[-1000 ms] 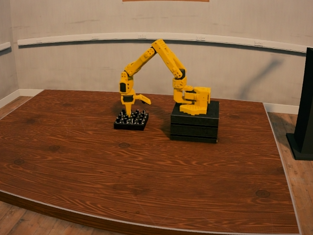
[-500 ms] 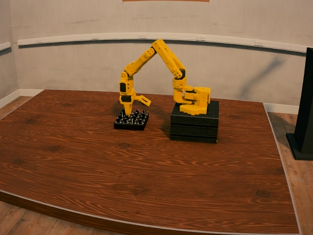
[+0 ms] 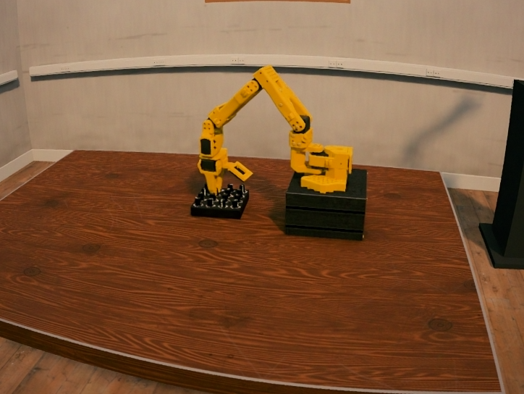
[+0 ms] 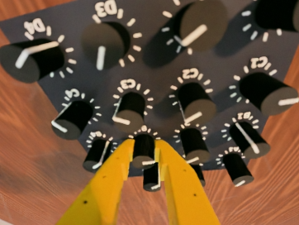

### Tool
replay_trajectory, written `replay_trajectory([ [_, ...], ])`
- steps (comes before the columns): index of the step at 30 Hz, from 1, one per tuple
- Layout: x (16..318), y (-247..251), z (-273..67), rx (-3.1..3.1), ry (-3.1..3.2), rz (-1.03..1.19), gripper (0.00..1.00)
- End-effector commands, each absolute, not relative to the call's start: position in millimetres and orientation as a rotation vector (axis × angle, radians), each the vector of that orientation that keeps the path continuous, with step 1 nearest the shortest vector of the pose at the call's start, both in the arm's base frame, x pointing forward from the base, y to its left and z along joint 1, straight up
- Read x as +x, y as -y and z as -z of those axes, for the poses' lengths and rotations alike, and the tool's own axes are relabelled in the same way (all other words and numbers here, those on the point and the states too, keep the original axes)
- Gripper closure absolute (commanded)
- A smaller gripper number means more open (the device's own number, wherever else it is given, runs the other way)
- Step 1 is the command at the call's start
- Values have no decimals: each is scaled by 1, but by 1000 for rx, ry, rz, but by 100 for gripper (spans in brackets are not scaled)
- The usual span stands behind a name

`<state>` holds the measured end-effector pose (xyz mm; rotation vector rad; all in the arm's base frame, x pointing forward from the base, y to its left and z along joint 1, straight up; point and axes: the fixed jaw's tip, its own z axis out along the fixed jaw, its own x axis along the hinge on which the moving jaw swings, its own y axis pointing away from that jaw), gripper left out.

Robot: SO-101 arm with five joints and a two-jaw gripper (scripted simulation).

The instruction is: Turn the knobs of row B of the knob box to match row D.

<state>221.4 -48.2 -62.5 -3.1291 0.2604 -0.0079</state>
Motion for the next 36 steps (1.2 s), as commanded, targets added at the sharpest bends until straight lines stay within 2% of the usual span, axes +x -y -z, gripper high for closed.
replay_trajectory([
  [1, 221, 48, 64, -3121, -355, -5, 99],
  [36, 218, 46, 64, -2913, -1177, -5, 99],
])
